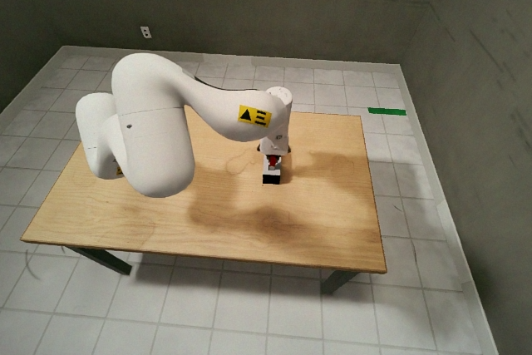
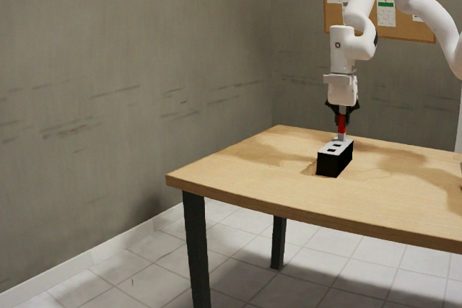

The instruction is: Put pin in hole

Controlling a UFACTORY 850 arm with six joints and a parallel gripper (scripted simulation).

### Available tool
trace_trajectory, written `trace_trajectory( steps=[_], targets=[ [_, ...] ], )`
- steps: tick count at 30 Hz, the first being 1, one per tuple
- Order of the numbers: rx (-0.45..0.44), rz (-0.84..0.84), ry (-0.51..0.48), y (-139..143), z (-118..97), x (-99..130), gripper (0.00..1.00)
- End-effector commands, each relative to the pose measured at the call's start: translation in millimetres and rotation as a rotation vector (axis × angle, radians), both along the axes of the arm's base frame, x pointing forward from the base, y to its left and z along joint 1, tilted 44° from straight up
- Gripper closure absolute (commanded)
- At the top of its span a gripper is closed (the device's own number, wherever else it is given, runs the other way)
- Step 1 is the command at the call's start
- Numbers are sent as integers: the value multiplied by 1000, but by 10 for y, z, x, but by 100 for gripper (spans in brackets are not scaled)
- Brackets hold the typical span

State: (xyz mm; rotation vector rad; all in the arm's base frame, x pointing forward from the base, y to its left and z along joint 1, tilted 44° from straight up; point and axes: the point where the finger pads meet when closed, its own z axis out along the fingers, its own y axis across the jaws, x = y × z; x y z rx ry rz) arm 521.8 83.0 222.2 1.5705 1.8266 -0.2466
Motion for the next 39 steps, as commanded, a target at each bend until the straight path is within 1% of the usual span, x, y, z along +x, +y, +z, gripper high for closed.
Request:
trace_trajectory(
  steps=[1, 39],
  targets=[
    [1, 1, -1, 5, 5, 4, 100],
    [1, 1, -1, -18, -27, 13, 100]
  ],
)
